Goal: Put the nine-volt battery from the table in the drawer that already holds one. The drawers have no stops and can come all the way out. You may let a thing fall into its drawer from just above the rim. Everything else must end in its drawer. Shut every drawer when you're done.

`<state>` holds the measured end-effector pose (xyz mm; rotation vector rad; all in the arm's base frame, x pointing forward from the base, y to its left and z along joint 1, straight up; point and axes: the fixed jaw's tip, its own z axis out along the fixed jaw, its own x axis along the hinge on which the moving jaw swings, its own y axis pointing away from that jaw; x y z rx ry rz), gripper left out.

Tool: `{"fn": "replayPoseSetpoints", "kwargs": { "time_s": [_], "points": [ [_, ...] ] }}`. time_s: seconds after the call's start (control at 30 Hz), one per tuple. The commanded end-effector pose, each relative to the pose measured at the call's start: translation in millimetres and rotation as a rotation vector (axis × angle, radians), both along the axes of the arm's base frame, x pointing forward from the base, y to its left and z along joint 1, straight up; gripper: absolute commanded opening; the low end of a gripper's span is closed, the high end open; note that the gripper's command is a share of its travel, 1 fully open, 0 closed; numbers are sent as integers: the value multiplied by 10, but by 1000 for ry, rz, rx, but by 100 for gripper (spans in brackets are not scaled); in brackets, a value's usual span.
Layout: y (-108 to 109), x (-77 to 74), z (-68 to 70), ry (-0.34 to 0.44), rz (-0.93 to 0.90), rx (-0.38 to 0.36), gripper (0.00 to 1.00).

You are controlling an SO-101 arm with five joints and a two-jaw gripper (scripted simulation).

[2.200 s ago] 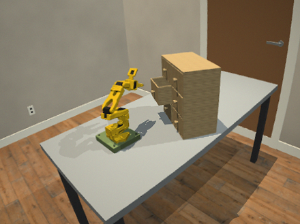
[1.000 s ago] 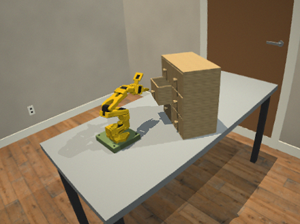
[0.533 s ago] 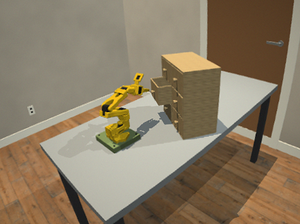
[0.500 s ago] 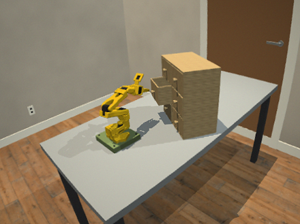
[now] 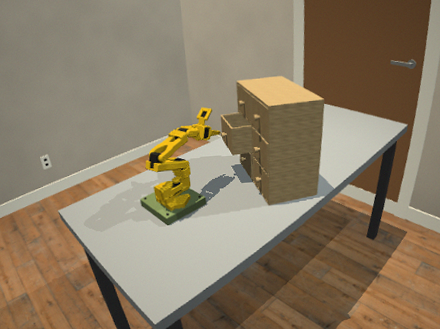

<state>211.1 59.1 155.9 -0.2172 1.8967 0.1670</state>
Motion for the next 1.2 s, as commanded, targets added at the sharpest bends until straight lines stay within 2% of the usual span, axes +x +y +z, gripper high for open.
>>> {"fn": "replayPoseSetpoints", "kwargs": {
  "time_s": [0.0,0.4,0.57,0.97,1.03,1.17],
  "points": [
    [-54,107,-85,17,-36,2,21],
    [-54,107,-85,17,-36,2,21],
    [-118,232,-153,17,-72,2,21],
    [-118,232,-153,17,-72,2,21],
    [-147,279,-184,17,-87,2,21],
    [-147,279,-184,17,-87,2,21]
  ]
}}
